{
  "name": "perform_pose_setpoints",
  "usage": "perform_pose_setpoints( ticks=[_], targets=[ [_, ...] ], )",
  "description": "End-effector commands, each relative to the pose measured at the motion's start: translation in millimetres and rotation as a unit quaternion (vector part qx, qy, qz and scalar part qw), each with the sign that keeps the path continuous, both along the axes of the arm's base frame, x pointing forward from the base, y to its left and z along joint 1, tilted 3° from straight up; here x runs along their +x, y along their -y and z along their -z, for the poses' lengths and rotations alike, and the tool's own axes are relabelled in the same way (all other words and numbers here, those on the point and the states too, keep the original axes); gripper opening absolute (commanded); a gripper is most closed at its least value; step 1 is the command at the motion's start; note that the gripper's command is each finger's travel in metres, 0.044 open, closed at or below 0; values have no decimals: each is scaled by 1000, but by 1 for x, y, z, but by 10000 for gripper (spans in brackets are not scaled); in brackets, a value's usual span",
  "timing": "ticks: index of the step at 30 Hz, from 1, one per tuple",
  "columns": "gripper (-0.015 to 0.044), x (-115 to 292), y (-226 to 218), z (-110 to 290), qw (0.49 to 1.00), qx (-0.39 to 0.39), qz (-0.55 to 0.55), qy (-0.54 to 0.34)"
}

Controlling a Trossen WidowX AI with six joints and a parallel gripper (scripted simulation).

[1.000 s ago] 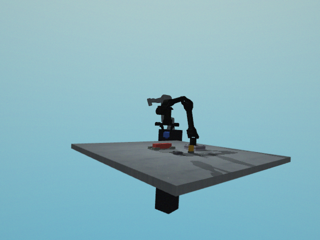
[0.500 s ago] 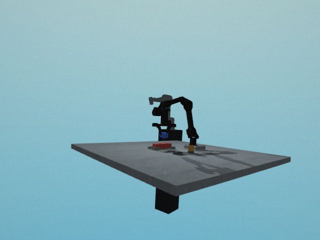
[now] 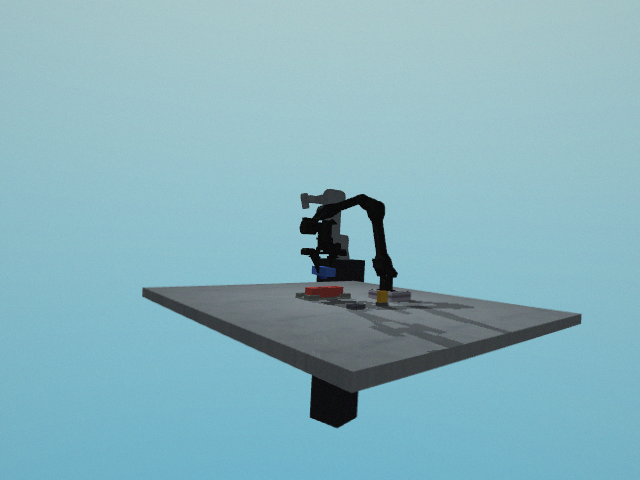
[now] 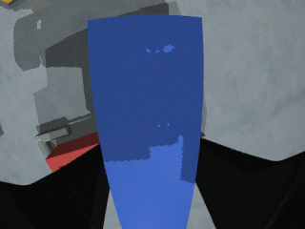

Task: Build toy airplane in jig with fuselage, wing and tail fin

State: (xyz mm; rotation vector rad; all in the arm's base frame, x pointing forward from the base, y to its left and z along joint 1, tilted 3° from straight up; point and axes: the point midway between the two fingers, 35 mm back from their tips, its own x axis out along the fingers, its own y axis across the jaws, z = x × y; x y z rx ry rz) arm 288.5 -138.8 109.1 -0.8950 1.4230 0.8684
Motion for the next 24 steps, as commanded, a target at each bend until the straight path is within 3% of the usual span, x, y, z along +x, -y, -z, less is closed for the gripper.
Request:
perform_pose_setpoints(
  ticks=[1,13,20,24],
  targets=[
    [0,-7,9,-1,999,-4,-34,3],
    [0,-30,34,4,991,-3,-134,-3],
    [184,-30,34,4,991,-3,-134,-3],
    [195,-30,34,4,991,-3,-134,-3]
  ],
)
